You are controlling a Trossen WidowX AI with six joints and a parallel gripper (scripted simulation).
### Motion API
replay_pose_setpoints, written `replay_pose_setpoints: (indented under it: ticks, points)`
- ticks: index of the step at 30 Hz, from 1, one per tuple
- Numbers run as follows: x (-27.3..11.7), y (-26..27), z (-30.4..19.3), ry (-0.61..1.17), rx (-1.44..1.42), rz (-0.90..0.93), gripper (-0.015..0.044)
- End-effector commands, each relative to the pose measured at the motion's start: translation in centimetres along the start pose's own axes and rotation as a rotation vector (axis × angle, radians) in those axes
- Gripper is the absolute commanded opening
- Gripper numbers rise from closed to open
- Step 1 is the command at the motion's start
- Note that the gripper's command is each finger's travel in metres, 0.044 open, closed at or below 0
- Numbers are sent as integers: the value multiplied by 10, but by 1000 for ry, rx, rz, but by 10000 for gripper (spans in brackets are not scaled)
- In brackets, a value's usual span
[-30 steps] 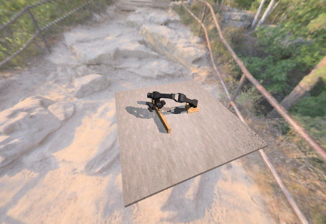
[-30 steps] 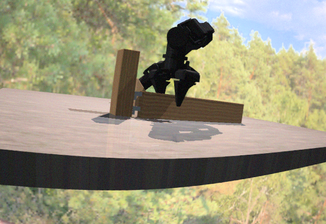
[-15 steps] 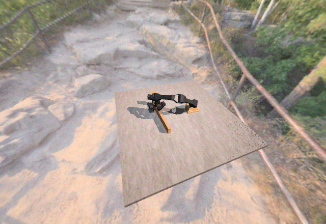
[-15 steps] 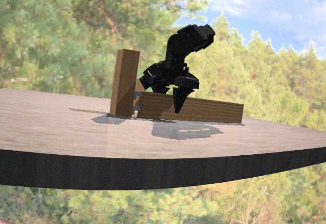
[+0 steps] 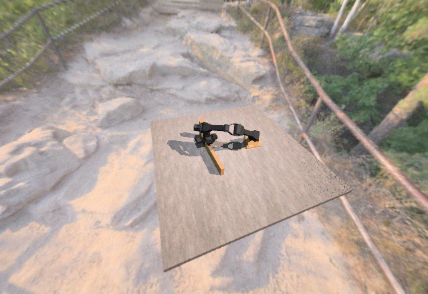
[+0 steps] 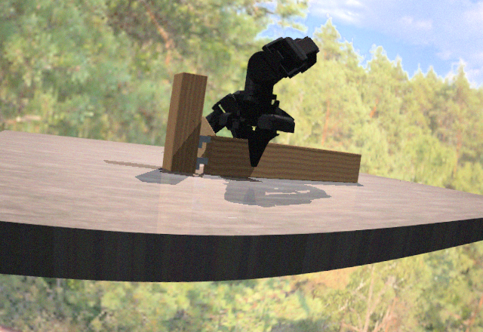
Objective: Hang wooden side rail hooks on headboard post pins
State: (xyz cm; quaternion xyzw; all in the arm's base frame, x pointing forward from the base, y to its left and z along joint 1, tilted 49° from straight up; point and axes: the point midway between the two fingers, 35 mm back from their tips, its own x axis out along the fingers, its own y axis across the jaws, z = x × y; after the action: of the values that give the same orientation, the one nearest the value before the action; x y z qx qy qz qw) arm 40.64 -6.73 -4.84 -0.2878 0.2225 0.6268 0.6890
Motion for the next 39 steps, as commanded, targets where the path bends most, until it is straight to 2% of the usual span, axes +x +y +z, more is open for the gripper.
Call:
replay_pose_setpoints:
  ticks: [1,3,39]
  points:
    - [1,0,1,-2,1,0,39]
    - [1,0,1,-2,1,0,0]
    - [0,9,2,-2,71,1,0]
